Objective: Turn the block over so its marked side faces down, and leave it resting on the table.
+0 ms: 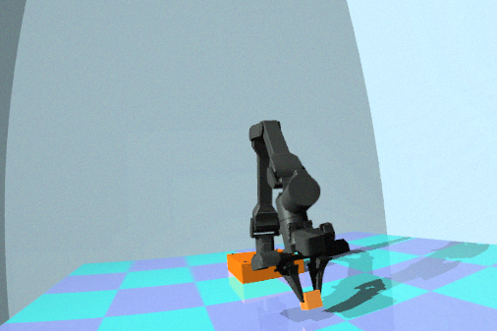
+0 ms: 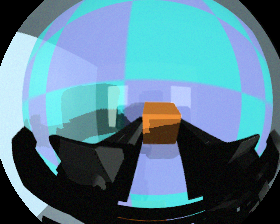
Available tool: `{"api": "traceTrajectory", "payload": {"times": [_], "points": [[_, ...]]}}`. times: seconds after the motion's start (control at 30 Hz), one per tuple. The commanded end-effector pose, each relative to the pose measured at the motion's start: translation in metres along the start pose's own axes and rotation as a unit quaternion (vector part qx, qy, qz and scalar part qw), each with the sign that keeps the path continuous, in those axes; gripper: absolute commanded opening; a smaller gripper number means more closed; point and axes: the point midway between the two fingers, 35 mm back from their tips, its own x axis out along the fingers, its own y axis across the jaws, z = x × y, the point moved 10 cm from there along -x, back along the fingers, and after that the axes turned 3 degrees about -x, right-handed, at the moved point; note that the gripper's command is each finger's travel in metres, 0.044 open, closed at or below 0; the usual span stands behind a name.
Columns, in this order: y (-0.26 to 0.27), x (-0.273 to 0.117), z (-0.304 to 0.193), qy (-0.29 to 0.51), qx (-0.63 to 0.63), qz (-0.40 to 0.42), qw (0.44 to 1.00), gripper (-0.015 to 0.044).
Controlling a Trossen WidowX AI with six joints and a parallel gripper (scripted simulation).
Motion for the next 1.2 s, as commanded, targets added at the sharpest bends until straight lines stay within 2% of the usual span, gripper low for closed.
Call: {"api": "traceTrajectory", "payload": {"times": [0.0,0.33,0.47,1.17], "points": [[0.001,0.001,-0.009,-0.031,0.002,0.0,1.0,0.0],[0.003,0.0,-0.029,-0.106,0.0,-0.004,0.994,0.0],[0.003,0.0,-0.03,-0.112,0.0,-0.005,0.994,0.0],[0.002,0.045,-0.056,-0.256,0.004,-0.013,0.967,0.0]]}}
